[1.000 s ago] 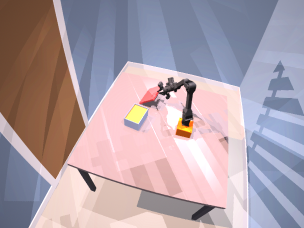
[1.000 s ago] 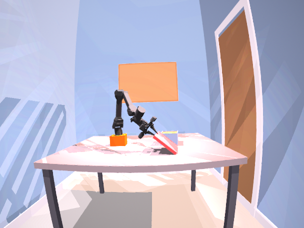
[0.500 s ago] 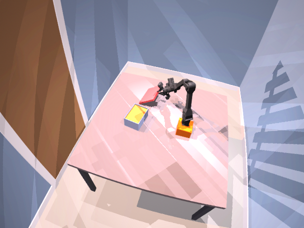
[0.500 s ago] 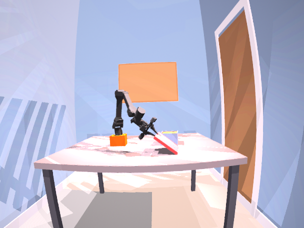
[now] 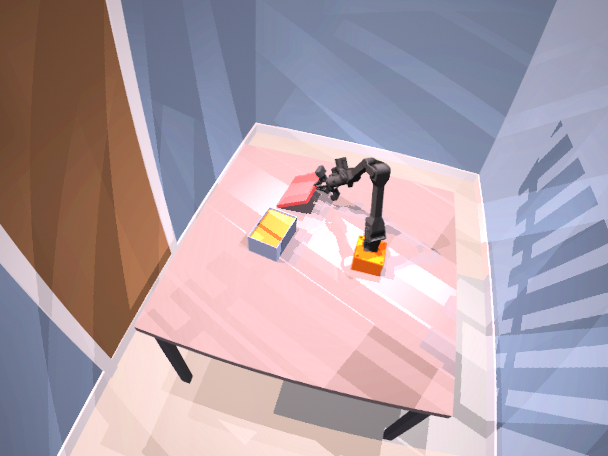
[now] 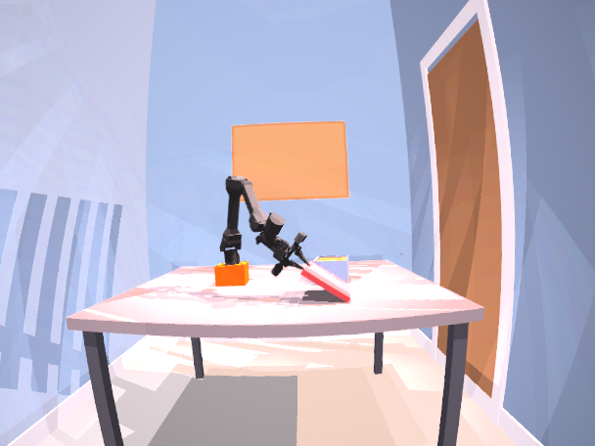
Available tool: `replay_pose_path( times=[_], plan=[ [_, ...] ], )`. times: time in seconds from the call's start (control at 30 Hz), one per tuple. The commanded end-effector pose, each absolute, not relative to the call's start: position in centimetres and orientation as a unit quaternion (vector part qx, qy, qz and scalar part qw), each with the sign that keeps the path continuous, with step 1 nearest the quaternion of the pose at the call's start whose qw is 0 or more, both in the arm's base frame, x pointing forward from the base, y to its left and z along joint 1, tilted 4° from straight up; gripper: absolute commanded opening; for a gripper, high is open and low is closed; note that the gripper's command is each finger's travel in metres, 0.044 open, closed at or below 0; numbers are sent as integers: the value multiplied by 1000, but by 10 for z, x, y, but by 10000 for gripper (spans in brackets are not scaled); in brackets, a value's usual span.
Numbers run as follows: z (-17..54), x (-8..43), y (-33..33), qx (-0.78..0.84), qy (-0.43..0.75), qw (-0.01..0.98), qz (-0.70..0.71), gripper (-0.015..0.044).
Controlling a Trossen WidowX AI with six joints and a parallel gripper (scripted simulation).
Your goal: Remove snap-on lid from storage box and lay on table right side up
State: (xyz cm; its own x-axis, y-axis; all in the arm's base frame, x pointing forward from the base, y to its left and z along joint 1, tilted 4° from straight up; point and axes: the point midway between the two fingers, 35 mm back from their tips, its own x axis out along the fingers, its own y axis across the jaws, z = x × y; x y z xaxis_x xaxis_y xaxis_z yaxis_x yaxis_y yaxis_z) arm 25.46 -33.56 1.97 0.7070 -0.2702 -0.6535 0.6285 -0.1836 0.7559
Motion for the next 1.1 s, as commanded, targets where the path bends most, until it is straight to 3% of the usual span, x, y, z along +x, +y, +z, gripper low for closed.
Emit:
replay_pose_path(
  times=[0.0, 1.07],
  plan=[
    [2, 252, -331, 685, 144, 614, -364, 0],
    [-24, 250, -331, 685, 144, 614, -364, 0]
  ],
)
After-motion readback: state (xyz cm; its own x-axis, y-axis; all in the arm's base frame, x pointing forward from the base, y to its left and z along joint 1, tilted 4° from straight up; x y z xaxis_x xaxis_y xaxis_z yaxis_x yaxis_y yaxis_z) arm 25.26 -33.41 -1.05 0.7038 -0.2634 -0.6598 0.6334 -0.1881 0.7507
